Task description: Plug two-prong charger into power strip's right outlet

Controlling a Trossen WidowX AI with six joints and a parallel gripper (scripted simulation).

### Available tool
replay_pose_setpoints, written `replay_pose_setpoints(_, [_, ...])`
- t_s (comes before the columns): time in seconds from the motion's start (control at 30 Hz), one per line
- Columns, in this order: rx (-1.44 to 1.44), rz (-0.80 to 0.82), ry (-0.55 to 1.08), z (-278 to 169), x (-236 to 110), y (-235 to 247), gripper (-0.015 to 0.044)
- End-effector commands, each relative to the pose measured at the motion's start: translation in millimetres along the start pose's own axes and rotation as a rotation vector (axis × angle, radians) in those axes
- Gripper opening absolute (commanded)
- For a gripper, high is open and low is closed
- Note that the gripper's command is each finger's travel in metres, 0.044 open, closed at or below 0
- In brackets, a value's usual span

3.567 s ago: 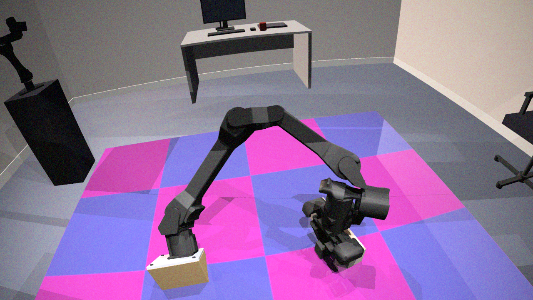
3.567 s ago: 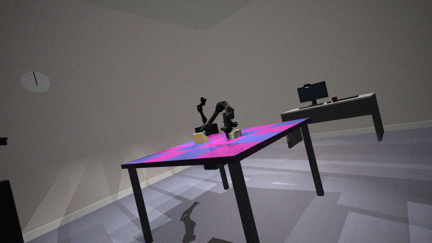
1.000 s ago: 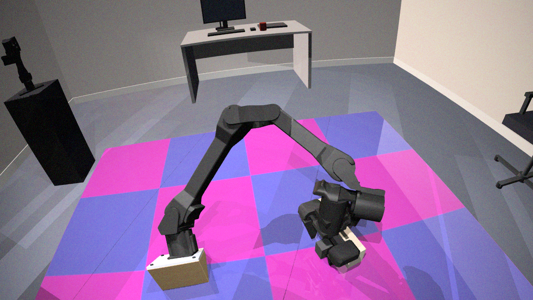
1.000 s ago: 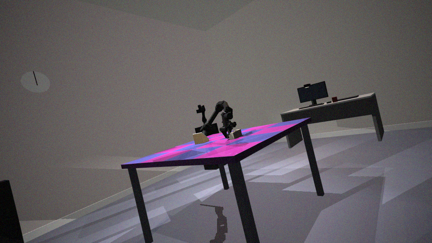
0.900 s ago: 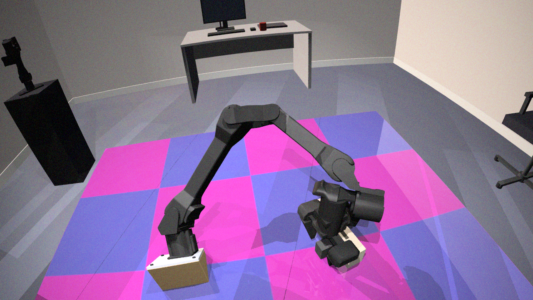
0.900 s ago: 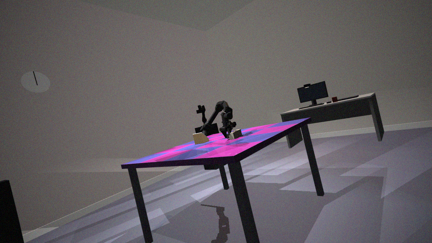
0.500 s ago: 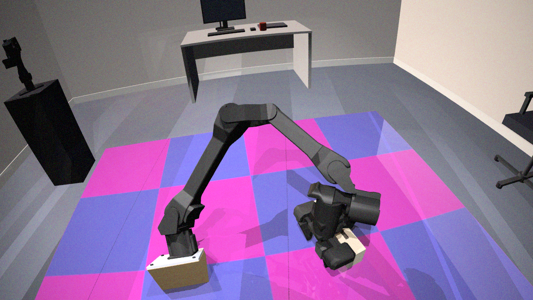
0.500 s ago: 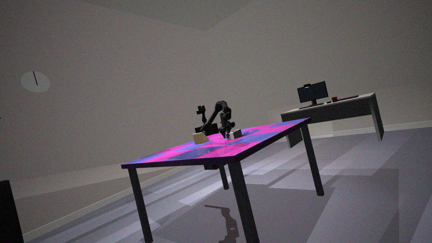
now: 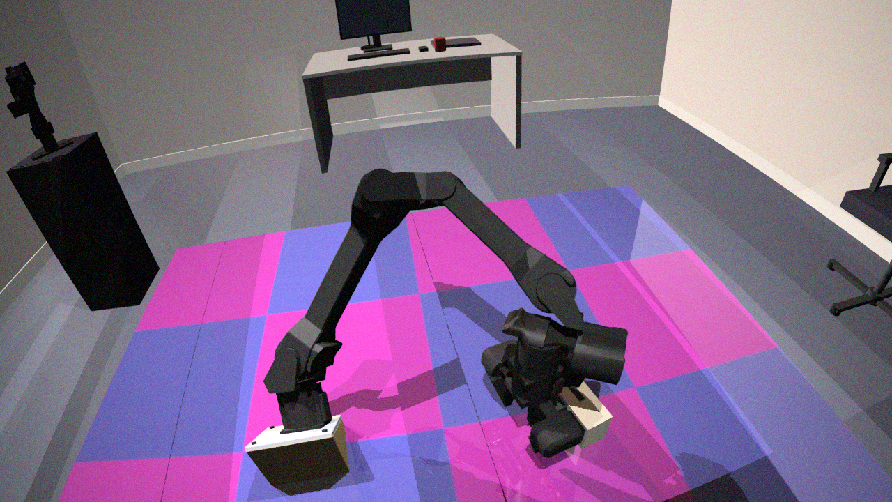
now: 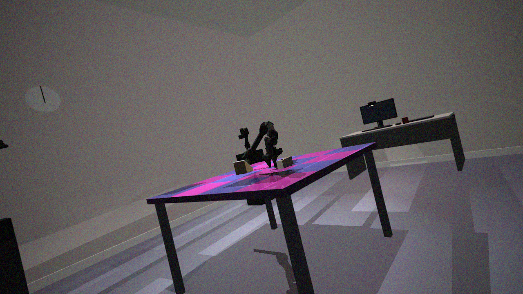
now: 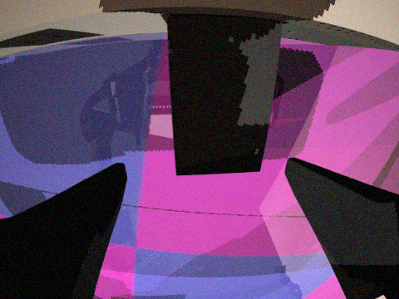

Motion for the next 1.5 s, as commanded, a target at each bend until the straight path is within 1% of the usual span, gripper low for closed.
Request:
replay_pose_setpoints(0.0, [-0.004,-0.004,0.001,-6,1,-2,0.044])
replay_pose_setpoints(0.7, [-0.004,-0.003,0.002,-29,3,-7,0.044])
replay_pose_setpoints(0.77, [0.007,0.017,-0.065,-28,-4,-8,0.044])
replay_pose_setpoints(0.9, [0.012,0.119,-0.454,-54,-44,-17,0.044])
replay_pose_setpoints(0.97, [0.0,0.15,-0.573,-64,-56,-19,0.044])
replay_pose_setpoints(1.47, [-0.002,0.154,-0.587,-66,-57,-19,0.044])
Point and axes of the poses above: the point midway between the two fingers, 35 mm back from their tips, its own x axis out along the fingers, its own y axis across the jaws, z = x × y, the point moved 10 cm from there along -x, back along the fingers, and after that the axes turned 15 degrees about x, right-handed, at the moved point
